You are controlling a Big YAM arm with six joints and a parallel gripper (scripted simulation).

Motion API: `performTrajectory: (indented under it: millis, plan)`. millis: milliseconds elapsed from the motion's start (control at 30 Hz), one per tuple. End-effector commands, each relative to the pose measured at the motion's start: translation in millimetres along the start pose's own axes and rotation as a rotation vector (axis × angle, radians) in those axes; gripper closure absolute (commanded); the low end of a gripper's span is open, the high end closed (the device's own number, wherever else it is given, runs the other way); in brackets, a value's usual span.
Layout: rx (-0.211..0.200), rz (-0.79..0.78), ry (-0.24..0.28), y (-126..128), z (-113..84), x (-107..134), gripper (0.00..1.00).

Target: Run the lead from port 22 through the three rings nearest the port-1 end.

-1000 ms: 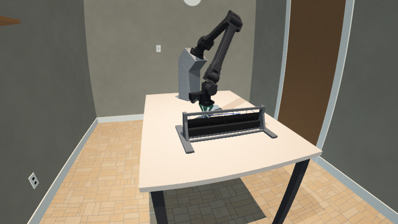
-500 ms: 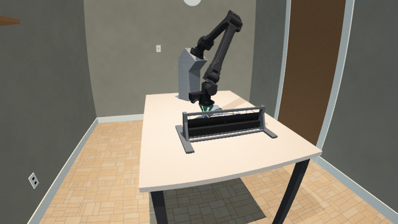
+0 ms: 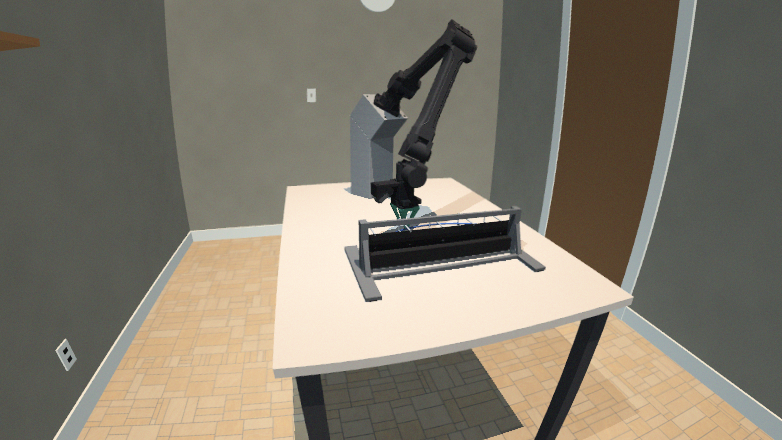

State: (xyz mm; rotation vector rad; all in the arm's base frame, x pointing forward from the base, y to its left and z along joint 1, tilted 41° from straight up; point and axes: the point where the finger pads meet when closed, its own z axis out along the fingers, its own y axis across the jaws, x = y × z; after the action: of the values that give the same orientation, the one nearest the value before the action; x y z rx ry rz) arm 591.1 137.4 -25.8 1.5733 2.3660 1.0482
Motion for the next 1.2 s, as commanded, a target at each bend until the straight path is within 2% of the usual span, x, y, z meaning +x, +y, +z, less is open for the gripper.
performTrajectory:
  millis: [0,1167]
  plan:
    - [0.005,0.000,0.002,-0.9,8.3,3.1,0.68]
    - [0.010,0.002,0.002,-8.2,8.2,2.9,0.68]
